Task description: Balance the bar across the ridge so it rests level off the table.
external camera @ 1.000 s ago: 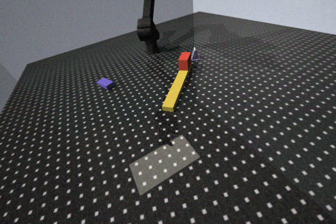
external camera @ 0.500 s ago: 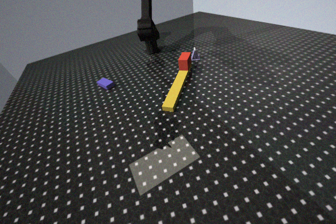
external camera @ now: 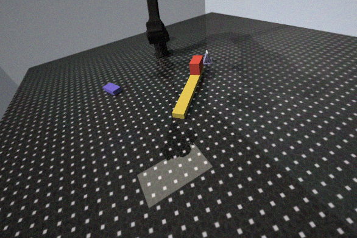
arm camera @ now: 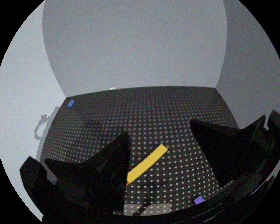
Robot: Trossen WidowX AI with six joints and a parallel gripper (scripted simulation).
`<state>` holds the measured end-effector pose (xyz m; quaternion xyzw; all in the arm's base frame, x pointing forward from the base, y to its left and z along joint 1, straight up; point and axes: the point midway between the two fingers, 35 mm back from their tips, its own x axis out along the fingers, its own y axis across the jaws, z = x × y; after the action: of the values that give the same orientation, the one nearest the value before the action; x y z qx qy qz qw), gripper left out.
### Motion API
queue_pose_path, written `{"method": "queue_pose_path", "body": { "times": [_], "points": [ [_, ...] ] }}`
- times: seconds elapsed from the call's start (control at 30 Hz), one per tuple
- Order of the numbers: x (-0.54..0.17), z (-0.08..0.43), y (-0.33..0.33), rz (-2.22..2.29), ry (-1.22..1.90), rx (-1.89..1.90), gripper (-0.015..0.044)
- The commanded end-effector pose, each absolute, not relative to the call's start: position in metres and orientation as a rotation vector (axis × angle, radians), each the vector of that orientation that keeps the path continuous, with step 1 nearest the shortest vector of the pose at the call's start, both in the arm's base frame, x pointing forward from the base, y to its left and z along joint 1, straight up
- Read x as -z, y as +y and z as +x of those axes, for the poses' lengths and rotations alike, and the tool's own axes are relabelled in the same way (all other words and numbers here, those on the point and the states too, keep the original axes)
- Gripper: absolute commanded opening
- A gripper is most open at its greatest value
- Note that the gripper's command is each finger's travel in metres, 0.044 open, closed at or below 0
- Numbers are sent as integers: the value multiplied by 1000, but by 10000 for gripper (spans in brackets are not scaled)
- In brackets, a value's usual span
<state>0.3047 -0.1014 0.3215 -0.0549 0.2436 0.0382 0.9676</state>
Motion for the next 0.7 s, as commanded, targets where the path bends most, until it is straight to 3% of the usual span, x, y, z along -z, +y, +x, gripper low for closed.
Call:
{"method": "queue_pose_path", "body": {
  "times": [0.0, 0.67],
  "points": [
    [-306, 314, -100, 13, 586, -54, 315],
    [-229, 338, -78, 471, 1049, 174, 315]
  ]
}}
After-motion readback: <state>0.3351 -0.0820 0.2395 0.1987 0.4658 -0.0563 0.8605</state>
